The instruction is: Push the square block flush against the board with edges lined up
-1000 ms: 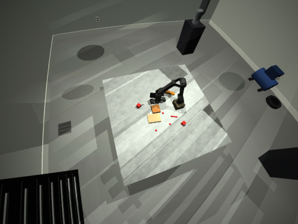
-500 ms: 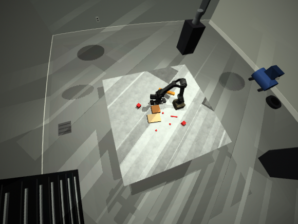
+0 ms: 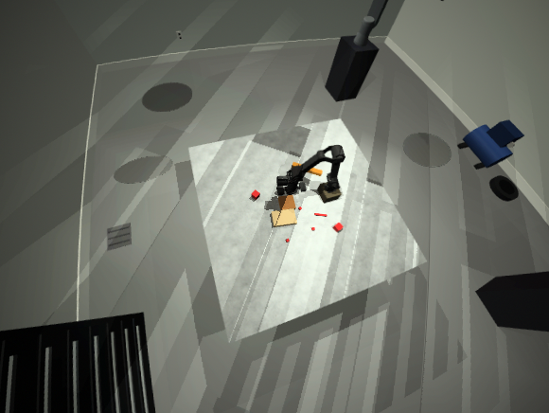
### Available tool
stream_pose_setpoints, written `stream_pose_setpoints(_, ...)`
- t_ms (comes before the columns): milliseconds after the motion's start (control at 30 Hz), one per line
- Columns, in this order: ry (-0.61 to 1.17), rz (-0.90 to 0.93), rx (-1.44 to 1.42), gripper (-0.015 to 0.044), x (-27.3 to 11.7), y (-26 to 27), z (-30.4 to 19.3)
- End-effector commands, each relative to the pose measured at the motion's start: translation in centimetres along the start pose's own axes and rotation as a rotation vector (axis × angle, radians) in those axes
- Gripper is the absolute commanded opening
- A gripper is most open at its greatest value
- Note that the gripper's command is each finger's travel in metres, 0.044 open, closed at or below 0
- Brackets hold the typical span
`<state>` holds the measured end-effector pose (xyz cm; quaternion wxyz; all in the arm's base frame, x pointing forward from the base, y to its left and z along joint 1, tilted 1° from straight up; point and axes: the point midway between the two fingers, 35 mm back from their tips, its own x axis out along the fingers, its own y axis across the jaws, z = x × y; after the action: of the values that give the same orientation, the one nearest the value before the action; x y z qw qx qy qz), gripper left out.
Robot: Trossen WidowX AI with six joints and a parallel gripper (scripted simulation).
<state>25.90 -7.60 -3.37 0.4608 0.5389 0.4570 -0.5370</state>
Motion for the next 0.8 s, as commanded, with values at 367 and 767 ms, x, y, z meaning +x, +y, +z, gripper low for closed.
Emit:
stream_pose_setpoints(367,0.002,0.000,0.000,0.0000,0.0,0.1,2.0)
stream_pose_setpoints(767,0.001,0.000,0.000,0.0000,0.0,0.0,4.0)
